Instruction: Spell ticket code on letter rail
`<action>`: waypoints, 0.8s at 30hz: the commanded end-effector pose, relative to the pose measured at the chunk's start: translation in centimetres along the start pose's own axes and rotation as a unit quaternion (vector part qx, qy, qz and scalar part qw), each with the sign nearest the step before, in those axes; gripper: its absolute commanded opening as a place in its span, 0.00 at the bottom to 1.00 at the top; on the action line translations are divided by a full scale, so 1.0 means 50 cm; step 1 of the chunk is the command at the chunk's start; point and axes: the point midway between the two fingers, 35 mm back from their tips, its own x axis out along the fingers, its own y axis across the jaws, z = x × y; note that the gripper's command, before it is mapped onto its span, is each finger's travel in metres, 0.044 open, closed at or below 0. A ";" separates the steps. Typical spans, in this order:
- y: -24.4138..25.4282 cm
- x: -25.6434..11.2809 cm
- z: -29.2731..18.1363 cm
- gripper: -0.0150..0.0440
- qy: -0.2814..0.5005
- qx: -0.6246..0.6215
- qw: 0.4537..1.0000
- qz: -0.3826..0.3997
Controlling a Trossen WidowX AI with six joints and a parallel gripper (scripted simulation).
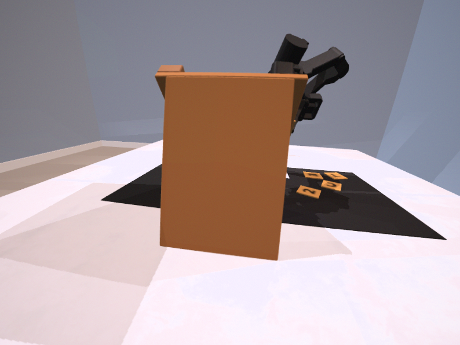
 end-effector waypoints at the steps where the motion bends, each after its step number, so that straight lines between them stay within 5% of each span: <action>1: -0.003 0.000 0.001 0.25 0.000 -0.003 1.000 0.002; 24: -0.032 0.000 0.001 0.25 0.000 -0.004 1.000 0.001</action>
